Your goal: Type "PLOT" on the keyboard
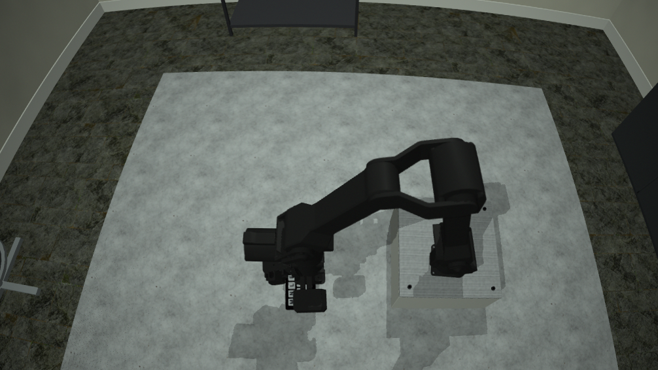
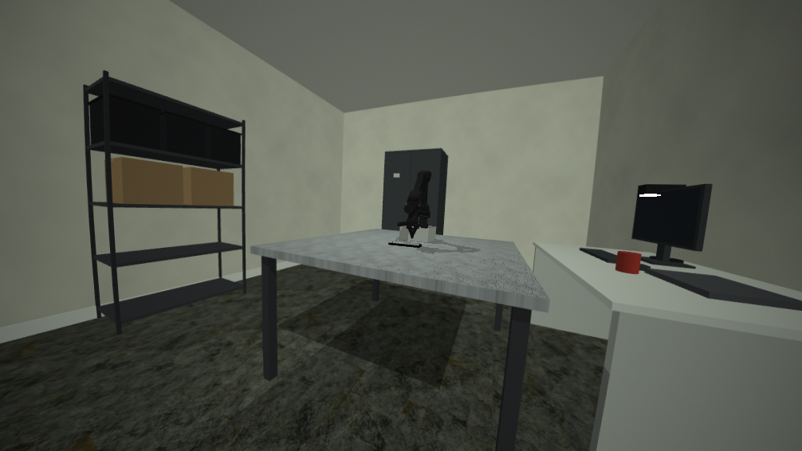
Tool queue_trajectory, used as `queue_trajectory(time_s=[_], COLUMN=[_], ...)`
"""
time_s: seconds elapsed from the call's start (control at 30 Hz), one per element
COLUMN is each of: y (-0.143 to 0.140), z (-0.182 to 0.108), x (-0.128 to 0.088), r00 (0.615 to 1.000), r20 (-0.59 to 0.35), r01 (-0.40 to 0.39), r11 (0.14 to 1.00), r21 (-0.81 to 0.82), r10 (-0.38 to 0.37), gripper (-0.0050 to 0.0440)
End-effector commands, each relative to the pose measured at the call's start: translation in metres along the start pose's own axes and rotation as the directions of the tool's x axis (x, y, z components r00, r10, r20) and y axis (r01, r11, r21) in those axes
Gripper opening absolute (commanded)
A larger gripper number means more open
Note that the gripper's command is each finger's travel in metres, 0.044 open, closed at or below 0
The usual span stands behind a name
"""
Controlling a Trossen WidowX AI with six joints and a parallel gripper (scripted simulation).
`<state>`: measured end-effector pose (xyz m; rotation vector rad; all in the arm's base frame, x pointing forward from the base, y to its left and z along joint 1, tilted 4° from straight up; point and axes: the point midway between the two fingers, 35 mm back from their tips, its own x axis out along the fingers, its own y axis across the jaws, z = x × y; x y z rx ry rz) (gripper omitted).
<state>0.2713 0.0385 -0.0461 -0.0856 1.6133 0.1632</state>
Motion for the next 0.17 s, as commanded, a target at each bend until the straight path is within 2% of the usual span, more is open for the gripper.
queue_trajectory(time_s=[0.0, 0.13], y=[0.0024, 0.0024], z=[-0.004, -0.004], x=[0.0012, 0.0012], r00=[1.0, 1.0], r20=[-0.005, -0.005], r01=[-0.003, -0.003], r11=[1.0, 1.0], r21=[0.0, 0.0], r10=[0.003, 0.003], gripper=[0.0, 0.0])
